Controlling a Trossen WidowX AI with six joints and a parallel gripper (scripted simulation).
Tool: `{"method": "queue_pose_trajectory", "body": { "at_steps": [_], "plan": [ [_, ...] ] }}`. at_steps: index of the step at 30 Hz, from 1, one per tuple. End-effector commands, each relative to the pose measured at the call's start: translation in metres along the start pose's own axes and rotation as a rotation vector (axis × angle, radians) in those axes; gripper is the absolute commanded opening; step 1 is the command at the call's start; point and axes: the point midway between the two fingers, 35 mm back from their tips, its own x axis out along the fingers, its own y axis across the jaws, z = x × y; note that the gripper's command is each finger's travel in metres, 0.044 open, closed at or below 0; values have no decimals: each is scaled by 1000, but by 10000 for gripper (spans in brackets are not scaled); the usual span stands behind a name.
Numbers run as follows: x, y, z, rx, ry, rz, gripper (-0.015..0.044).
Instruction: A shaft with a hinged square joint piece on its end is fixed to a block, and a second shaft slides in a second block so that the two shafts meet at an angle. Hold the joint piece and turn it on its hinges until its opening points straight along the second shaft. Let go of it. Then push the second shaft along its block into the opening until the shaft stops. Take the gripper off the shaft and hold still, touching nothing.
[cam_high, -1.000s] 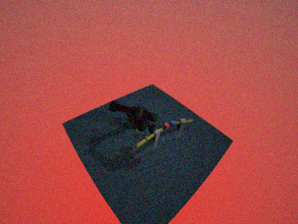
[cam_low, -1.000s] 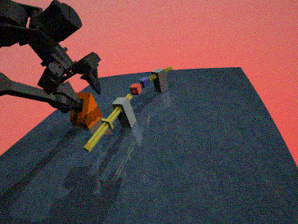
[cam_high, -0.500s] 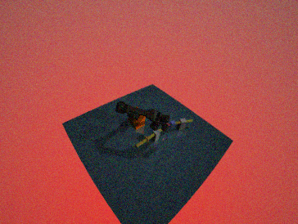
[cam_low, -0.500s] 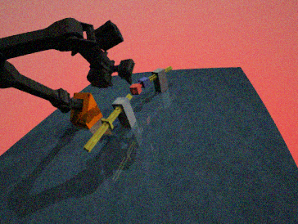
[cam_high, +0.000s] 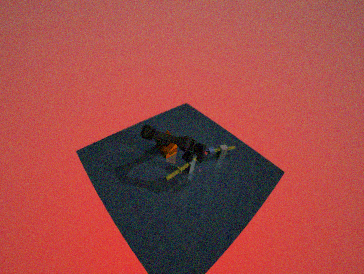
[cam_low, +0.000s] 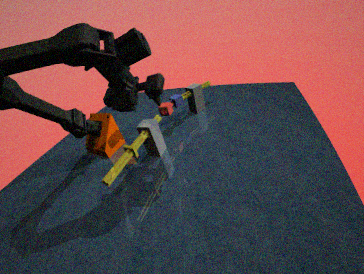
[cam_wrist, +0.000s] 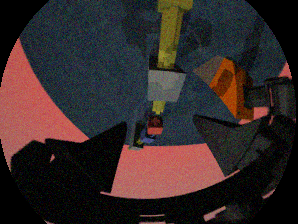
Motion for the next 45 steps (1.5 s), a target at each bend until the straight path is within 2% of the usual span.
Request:
{"method": "queue_pose_trajectory", "body": {
  "at_steps": [1,12,25,31,45],
  "plan": [
    [-12,4,23,-86,-34,8,440],
    [-49,-2,99,-424,-147,-51,440],
    [-91,-33,182,-804,-231,-198,440],
    [-90,-33,184,-786,-237,-201,440],
    [-61,-32,197,-320,-355,-178,440]
  ]
}}
